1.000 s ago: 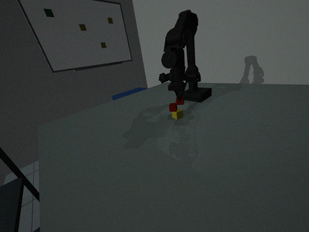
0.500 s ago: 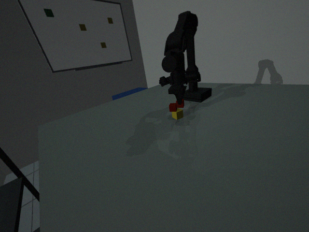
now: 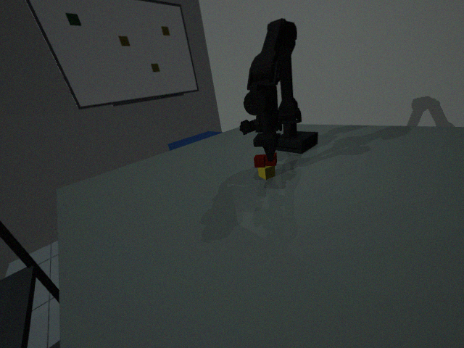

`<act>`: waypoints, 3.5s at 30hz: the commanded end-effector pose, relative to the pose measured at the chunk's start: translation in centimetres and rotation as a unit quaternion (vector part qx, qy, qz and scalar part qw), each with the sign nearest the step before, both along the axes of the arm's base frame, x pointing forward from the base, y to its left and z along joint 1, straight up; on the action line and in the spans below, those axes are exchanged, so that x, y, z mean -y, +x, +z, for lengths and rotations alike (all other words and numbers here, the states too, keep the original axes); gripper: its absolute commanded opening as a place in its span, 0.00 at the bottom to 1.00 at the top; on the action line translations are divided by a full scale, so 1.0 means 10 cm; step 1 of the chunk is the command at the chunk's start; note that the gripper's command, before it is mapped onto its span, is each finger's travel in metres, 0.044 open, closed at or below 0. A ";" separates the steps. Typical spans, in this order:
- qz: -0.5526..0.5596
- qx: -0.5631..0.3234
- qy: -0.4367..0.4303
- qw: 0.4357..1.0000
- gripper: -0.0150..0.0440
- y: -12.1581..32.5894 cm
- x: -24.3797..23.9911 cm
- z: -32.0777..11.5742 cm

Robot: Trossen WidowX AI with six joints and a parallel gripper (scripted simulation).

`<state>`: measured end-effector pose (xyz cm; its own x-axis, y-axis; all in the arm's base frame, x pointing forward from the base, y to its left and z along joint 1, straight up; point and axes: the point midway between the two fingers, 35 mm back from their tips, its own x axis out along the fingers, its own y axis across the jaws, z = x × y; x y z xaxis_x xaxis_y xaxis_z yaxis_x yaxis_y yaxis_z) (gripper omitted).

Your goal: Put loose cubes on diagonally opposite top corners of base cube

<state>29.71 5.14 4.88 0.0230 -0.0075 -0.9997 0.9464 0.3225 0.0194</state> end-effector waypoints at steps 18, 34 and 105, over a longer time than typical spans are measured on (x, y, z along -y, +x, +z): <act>-0.002 0.001 0.002 1.000 0.52 0.00 -0.01 -0.02; 0.000 0.000 0.000 1.000 0.60 0.00 0.00 0.11; 0.000 -0.005 0.004 1.000 0.93 -0.24 -1.07 0.64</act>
<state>27.91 13.69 11.03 0.0113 -0.0038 -0.9999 0.9419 0.3357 0.0094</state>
